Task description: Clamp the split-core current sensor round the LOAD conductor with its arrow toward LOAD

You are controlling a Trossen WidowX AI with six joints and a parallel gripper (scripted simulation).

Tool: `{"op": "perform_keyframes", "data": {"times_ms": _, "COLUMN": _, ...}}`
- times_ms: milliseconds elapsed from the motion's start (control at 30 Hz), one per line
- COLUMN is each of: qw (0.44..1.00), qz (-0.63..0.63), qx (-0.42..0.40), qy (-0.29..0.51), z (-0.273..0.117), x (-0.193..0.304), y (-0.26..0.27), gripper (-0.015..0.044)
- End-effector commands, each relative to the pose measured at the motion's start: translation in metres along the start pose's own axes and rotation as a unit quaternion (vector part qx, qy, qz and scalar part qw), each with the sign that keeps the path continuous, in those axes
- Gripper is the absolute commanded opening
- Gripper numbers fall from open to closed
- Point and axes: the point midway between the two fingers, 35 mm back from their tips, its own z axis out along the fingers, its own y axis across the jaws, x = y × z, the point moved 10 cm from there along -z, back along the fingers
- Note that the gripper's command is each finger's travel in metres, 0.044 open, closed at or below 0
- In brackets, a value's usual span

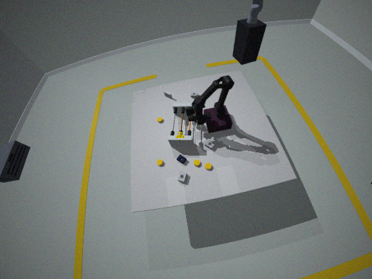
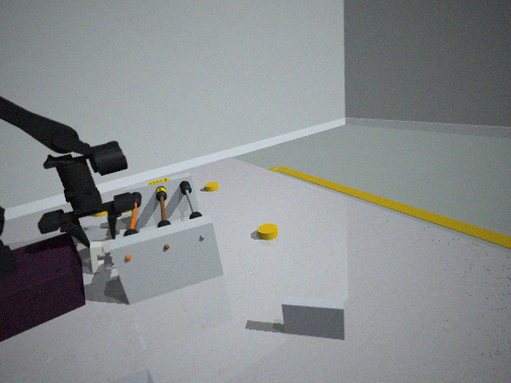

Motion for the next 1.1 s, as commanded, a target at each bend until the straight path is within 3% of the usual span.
{"op": "perform_keyframes", "data": {"times_ms": 0, "qw": 1.000, "qz": 0.000, "qx": 0.001, "qy": 0.000, "z": 0.000, "x": 0.000, "y": 0.000, "gripper": 0.0220}}
{"op": "perform_keyframes", "data": {"times_ms": 100, "qw": 1.000, "qz": 0.000, "qx": 0.001, "qy": 0.000, "z": 0.000, "x": 0.000, "y": 0.000, "gripper": 0.0200}}
{"op": "perform_keyframes", "data": {"times_ms": 367, "qw": 1.000, "qz": 0.000, "qx": 0.001, "qy": -0.001, "z": -0.027, "x": -0.001, "y": -0.007, "gripper": 0.0000}}
{"op": "perform_keyframes", "data": {"times_ms": 1067, "qw": 1.000, "qz": -0.002, "qx": 0.001, "qy": -0.003, "z": -0.125, "x": -0.002, "y": -0.012, "gripper": 0.0000}}
